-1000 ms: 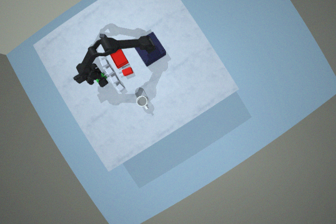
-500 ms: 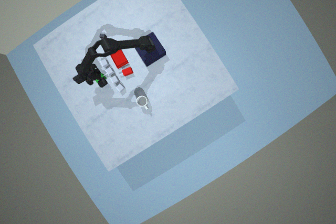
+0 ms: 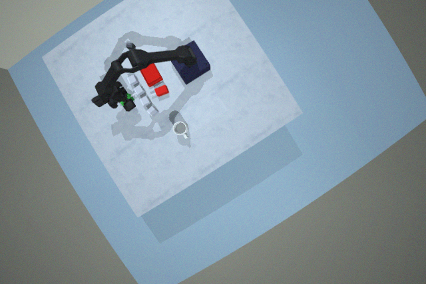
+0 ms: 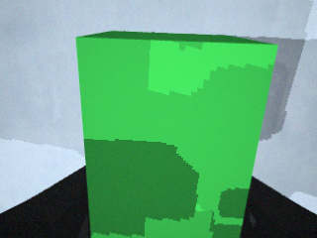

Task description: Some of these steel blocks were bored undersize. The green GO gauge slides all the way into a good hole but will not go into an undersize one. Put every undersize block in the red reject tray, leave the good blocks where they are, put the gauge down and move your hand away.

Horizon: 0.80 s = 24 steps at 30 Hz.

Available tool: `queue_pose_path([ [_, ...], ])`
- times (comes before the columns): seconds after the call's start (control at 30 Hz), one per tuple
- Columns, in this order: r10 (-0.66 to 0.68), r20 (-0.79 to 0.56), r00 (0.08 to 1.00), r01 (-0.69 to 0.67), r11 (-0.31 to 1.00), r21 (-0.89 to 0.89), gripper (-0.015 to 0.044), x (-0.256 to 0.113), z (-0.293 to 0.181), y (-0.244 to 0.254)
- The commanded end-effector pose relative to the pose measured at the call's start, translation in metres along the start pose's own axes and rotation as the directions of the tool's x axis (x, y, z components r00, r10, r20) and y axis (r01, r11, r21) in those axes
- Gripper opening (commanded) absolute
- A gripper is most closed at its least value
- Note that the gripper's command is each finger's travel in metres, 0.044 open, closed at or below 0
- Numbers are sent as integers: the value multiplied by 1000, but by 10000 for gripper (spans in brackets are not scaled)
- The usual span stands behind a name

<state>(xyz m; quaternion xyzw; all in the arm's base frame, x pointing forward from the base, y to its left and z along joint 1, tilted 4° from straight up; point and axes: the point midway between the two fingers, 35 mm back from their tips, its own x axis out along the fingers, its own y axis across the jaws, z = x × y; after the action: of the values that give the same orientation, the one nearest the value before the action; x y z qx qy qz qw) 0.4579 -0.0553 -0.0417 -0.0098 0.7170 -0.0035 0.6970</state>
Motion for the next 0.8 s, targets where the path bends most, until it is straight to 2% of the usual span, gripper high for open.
queue_pose_path([
  [0.0,-3,12,1000,3,1000,5,0,-4,5,-1],
  [0.77,-3,13,1000,3,1000,5,0,-4,12,0],
])
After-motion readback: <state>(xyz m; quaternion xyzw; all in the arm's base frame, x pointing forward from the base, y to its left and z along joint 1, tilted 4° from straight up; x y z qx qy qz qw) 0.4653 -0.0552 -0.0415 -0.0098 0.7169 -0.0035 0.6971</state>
